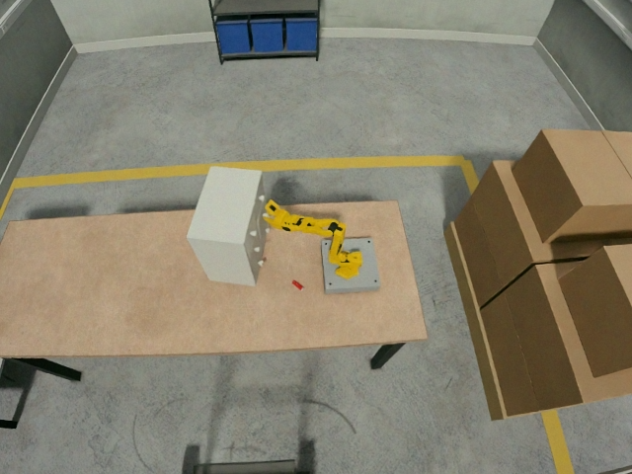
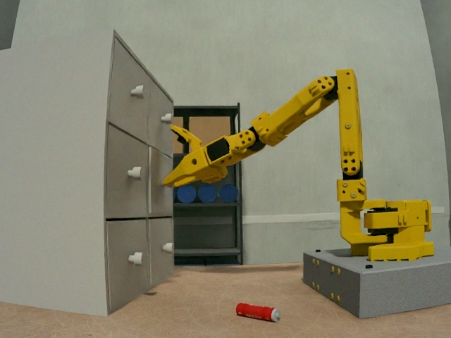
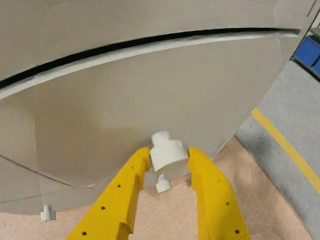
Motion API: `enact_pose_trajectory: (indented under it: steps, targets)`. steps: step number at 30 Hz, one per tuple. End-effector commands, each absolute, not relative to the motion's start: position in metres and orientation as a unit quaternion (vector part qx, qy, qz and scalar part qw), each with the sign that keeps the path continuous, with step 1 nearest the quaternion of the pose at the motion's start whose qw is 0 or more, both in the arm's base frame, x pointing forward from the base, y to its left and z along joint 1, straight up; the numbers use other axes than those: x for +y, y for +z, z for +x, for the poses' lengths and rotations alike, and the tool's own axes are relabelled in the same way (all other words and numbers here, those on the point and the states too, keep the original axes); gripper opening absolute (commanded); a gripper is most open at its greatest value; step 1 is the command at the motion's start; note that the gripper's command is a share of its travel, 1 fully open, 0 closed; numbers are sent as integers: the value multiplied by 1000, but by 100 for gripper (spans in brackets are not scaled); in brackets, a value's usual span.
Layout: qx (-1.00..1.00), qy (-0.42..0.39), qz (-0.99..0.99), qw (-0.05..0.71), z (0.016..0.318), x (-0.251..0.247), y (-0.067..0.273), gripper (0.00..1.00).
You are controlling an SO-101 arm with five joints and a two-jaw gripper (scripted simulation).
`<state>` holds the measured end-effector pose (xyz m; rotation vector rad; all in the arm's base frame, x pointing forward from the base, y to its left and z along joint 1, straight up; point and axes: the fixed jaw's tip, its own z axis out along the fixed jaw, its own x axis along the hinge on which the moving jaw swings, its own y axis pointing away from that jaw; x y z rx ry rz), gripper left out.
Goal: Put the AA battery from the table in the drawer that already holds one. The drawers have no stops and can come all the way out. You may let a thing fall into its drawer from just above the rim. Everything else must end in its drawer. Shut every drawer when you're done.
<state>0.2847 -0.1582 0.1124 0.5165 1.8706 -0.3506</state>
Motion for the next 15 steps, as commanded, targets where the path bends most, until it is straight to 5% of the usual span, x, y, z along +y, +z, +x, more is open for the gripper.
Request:
enact_pose_trajectory:
  steps: [1,15]
  targets:
    - [792,-146,212,553,289,-156,113,0]
    - [792,-146,211,554,290,-157,113,0]
